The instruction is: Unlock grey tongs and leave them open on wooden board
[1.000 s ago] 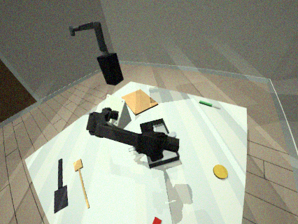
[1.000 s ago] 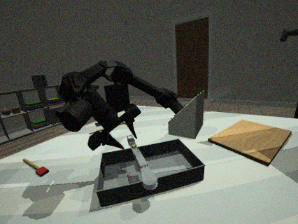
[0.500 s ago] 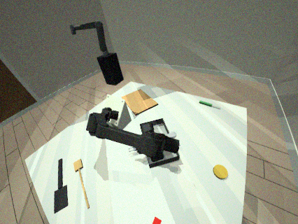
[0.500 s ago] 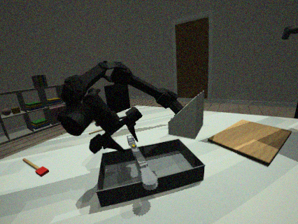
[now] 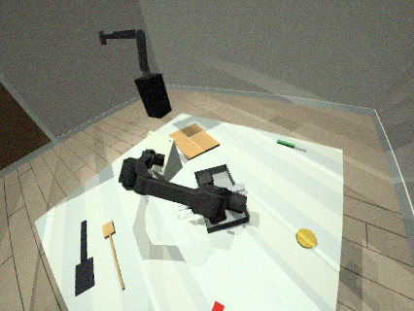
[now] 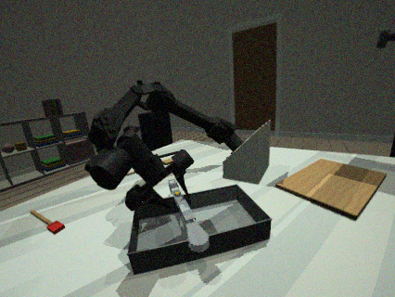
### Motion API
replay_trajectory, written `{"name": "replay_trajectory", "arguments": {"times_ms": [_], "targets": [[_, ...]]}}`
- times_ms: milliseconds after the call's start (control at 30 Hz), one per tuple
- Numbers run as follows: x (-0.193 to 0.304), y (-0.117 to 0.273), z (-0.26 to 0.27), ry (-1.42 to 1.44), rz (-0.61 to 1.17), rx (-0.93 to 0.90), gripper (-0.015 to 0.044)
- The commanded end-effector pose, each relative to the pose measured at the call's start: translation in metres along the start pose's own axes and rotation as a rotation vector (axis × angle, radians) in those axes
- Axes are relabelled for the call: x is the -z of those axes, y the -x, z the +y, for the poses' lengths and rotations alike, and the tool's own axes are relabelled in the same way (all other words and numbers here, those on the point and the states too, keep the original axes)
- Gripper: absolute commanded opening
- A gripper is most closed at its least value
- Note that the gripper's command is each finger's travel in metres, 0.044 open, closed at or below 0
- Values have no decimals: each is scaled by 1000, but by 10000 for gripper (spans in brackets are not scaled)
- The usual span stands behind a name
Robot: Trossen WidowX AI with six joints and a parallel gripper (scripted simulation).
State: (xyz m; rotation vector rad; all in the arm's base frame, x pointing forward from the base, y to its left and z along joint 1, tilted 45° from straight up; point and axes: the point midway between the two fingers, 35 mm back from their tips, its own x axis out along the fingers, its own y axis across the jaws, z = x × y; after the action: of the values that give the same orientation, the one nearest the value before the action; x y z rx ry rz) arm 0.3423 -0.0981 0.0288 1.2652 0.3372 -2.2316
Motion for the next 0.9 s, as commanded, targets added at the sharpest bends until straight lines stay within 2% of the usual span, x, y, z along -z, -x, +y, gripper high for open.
{"name": "replay_trajectory", "arguments": {"times_ms": [0, 767, 867], "targets": [[-2, -9, 0, 5, -7, 1, 260], [-4, -44, -3, 5, -9, 1, 260], [-2, -39, -2, 0, -3, 1, 181]]}}
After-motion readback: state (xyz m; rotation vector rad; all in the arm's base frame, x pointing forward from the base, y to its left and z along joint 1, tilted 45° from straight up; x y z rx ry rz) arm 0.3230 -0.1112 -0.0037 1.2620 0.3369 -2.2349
